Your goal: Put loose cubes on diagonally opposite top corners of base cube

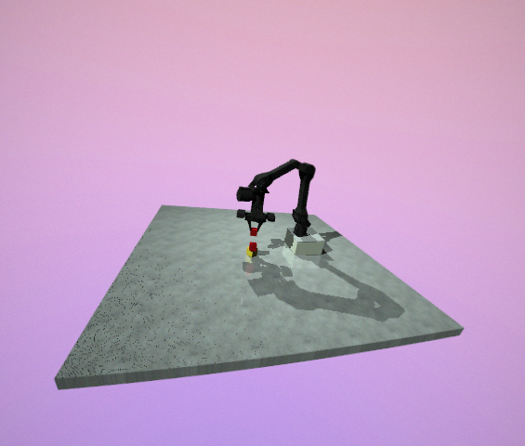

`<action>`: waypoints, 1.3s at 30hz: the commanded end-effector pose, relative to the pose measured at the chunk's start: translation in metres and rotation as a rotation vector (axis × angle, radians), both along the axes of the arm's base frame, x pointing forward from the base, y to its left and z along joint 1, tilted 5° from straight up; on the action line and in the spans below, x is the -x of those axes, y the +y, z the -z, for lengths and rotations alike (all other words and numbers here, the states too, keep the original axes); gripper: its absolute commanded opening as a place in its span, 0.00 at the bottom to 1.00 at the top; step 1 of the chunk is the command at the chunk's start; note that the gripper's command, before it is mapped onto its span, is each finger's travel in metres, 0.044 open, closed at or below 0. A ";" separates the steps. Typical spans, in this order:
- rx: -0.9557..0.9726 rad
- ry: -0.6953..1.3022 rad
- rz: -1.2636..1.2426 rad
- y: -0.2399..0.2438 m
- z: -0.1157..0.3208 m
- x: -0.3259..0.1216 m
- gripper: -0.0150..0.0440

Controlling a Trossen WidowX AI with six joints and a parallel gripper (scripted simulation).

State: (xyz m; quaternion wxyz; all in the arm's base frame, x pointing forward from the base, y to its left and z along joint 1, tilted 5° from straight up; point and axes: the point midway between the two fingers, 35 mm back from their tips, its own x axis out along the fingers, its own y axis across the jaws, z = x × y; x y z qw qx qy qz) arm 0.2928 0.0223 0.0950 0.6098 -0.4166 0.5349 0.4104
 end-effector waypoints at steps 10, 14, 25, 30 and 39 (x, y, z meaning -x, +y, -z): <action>0.018 -0.007 -0.063 0.004 0.016 0.001 0.43; 0.024 -0.007 -0.074 0.006 0.028 0.001 0.43; 0.025 -0.008 -0.076 0.006 0.030 0.001 0.43; 0.023 -0.007 -0.072 0.006 0.034 0.000 0.43; 0.009 -0.007 -0.049 0.007 0.058 -0.003 0.43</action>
